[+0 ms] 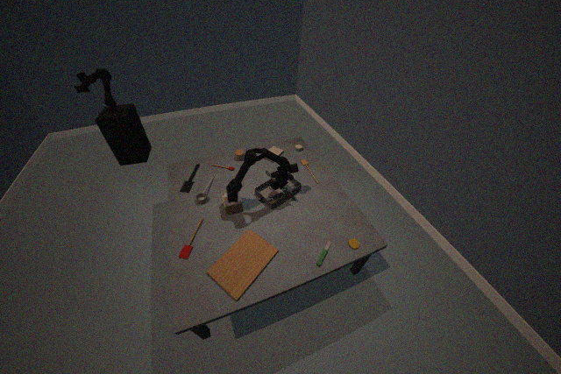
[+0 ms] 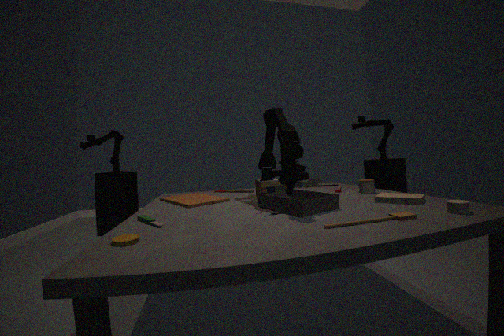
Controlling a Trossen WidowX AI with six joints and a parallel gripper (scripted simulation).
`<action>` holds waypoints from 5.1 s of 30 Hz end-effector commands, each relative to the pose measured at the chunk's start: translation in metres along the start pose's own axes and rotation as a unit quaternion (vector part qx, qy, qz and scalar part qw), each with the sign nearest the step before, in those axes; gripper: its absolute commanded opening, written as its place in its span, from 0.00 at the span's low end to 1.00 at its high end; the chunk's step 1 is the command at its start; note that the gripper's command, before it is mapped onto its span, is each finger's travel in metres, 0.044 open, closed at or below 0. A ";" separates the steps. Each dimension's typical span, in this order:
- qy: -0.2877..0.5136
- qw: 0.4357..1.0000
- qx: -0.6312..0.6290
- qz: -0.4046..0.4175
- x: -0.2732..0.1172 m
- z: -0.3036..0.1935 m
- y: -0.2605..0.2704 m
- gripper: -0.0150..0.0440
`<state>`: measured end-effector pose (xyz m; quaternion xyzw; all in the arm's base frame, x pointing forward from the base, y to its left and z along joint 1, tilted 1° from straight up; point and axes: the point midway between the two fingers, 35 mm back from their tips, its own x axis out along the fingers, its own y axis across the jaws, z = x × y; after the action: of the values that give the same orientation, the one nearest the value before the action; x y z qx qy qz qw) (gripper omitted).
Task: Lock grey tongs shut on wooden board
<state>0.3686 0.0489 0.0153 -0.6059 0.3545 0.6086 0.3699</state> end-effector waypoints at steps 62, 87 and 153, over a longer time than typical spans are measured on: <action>-0.003 0.573 0.820 -0.023 -0.072 -0.107 0.047 0.00; -0.013 0.092 0.995 -0.020 -0.073 -0.156 0.087 0.00; -0.024 -0.867 0.498 -0.003 -0.075 -0.247 0.215 0.00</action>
<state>0.3017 -0.2633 0.0815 -0.7211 0.0197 0.6924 0.0142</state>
